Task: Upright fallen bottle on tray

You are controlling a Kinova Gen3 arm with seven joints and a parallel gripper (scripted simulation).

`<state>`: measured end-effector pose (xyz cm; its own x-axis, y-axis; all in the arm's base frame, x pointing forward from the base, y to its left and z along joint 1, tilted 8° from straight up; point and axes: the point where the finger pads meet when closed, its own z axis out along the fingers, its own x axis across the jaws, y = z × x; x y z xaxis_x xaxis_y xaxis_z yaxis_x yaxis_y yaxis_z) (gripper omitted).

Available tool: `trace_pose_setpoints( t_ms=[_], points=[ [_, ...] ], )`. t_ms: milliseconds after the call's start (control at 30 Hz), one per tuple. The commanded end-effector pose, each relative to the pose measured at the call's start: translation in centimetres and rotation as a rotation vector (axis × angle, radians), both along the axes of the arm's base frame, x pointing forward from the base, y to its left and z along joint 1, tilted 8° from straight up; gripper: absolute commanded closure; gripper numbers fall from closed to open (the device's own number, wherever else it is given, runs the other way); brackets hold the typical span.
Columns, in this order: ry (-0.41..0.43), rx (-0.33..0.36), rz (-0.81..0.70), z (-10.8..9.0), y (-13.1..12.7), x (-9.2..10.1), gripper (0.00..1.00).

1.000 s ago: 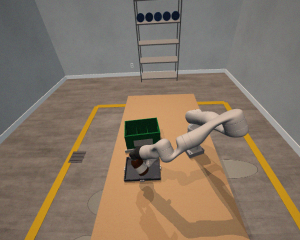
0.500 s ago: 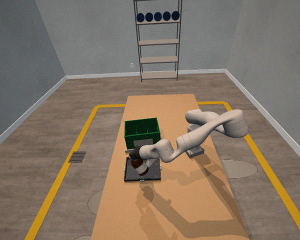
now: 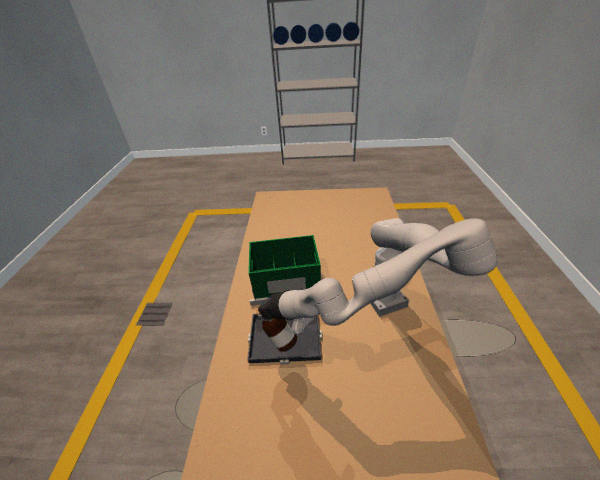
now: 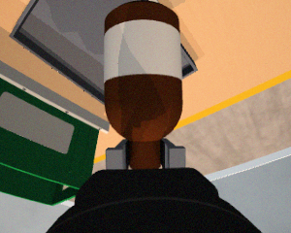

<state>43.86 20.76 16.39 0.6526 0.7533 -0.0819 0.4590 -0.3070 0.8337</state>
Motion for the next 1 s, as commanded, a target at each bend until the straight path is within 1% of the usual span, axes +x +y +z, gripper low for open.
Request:
trace_pose_setpoints(
  t_ms=[0,567,967],
  points=[
    [-0.011,0.011,-0.004,0.06,0.10,0.03,1.00],
    [-0.023,-0.001,-0.003,0.00,0.07,0.02,1.00],
    [-0.077,-0.050,0.001,-0.12,0.01,-0.03,1.00]
  ],
)
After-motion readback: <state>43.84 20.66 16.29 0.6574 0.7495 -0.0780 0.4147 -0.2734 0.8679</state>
